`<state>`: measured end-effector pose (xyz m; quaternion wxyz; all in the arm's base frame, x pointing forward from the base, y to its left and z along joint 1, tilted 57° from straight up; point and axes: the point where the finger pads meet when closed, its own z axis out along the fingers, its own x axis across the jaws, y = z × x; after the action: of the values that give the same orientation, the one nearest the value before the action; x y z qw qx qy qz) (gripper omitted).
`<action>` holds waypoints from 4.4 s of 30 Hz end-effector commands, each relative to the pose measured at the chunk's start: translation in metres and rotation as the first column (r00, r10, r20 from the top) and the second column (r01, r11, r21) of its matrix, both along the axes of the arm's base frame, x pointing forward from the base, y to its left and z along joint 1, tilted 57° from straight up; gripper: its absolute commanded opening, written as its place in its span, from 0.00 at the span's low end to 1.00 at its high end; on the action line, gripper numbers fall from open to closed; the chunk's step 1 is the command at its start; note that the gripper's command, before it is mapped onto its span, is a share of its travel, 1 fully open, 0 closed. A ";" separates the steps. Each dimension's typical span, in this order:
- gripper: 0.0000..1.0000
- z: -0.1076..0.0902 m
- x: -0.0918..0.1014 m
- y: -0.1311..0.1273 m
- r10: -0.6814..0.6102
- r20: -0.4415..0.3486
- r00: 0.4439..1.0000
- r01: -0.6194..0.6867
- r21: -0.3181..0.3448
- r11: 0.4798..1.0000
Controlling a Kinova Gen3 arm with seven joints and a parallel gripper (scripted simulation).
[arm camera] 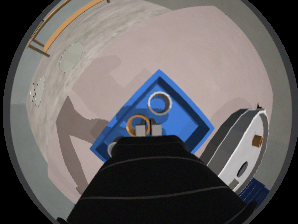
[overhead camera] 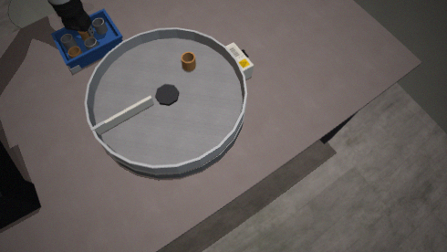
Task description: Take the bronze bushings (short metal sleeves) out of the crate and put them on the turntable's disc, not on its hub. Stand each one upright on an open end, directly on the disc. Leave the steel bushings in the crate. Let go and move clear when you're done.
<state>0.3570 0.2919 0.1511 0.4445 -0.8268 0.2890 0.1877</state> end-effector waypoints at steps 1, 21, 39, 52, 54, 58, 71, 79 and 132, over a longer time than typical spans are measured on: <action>0.00 -0.001 -0.001 0.001 0.001 0.002 1.000 -0.001 0.000 1.000; 0.00 -0.001 -0.001 0.001 0.001 0.002 1.000 -0.001 0.000 1.000; 0.00 0.007 0.001 -0.010 0.001 0.006 1.000 -0.001 0.000 1.000; 0.00 0.031 0.002 -0.049 0.010 0.008 1.000 -0.010 -0.004 1.000; 0.00 0.036 0.003 -0.057 0.008 0.005 1.000 -0.008 -0.005 1.000; 0.00 0.046 0.004 -0.073 0.008 0.009 1.000 -0.008 -0.003 1.000; 0.00 0.063 0.008 -0.096 0.002 0.011 1.000 -0.002 0.000 1.000; 0.00 0.062 0.006 -0.096 0.002 0.005 1.000 -0.002 0.001 1.000; 0.00 0.028 0.013 -0.117 0.002 0.006 1.000 -0.002 0.000 1.000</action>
<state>0.3663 0.1841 0.1909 0.4471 -0.8263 0.2860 0.1884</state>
